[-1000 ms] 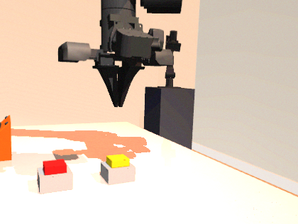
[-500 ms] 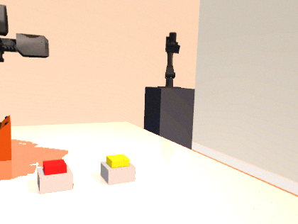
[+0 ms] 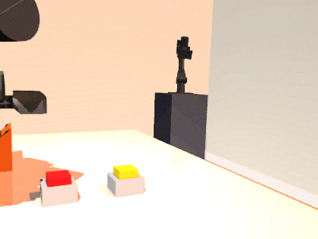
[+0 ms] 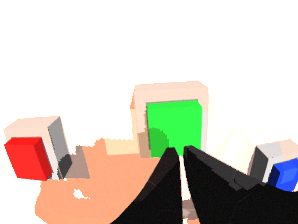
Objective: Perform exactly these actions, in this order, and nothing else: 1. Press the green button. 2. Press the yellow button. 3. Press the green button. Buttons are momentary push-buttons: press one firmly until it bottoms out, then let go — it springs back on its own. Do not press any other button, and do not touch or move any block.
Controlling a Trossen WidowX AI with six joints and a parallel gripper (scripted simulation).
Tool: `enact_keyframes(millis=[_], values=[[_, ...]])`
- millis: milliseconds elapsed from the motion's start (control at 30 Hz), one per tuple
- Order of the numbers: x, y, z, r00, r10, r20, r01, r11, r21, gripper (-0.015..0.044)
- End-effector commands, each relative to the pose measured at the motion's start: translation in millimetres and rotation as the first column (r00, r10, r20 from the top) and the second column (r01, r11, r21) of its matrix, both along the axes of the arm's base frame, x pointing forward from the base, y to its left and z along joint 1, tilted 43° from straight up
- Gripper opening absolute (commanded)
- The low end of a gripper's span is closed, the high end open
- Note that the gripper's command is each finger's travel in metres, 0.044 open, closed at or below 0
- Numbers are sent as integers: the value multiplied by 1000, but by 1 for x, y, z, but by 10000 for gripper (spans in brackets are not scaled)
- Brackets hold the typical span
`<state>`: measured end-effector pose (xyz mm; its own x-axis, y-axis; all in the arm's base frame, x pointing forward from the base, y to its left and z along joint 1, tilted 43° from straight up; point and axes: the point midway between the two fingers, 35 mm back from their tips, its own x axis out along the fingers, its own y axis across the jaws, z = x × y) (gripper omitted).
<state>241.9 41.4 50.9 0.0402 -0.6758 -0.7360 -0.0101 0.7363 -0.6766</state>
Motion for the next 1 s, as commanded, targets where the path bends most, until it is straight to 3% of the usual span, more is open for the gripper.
enact_keyframes(millis=[0,967], values=[[1,-5,-3,1000,4,6,-4,1000,-1,20],[1,-22,-21,1000,4,6,-4,1000,-2,20]])
